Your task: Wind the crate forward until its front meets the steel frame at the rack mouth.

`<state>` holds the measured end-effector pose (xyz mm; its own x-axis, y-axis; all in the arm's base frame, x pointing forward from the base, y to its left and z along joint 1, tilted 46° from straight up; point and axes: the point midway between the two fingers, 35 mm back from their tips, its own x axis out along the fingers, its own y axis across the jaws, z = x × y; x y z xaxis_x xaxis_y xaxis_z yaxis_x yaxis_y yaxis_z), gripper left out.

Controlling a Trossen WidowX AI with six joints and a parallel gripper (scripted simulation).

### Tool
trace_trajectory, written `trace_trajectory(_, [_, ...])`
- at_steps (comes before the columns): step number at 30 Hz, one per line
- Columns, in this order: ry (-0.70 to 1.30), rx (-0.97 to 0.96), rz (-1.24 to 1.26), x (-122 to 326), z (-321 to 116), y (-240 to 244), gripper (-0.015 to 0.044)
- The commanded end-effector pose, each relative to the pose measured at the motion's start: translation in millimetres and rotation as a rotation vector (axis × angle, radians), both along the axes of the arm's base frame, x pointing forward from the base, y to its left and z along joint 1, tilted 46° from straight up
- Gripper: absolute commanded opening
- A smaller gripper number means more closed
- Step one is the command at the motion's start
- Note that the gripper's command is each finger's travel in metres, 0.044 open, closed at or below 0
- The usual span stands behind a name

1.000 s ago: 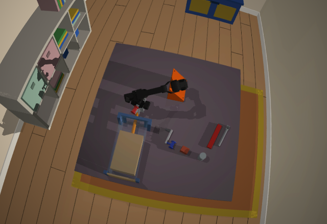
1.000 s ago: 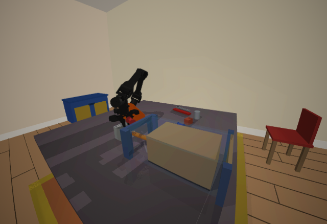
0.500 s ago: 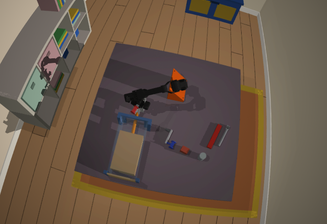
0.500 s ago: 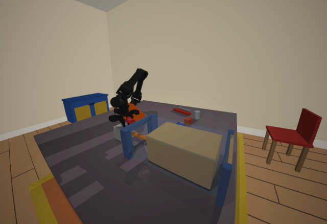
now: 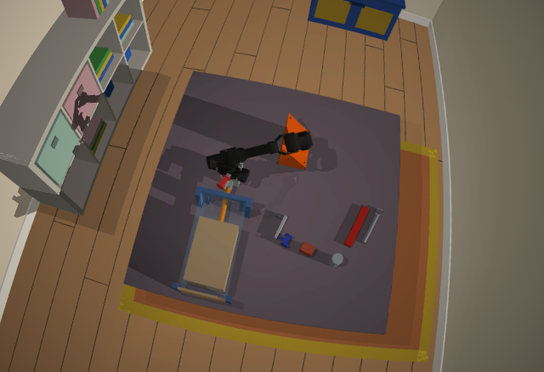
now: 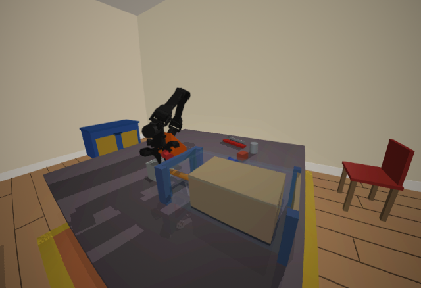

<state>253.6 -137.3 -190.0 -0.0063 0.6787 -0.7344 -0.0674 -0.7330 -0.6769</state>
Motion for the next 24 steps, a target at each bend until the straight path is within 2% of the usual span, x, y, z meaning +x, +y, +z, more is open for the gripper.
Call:
trace_trajectory(1, [-0.025,0.006,0.035,-0.9,-1.7,4.0,0.0000])
trace_trajectory(24, [-0.033,0.007,0.043,-0.8,-1.2,3.7,0.0000])
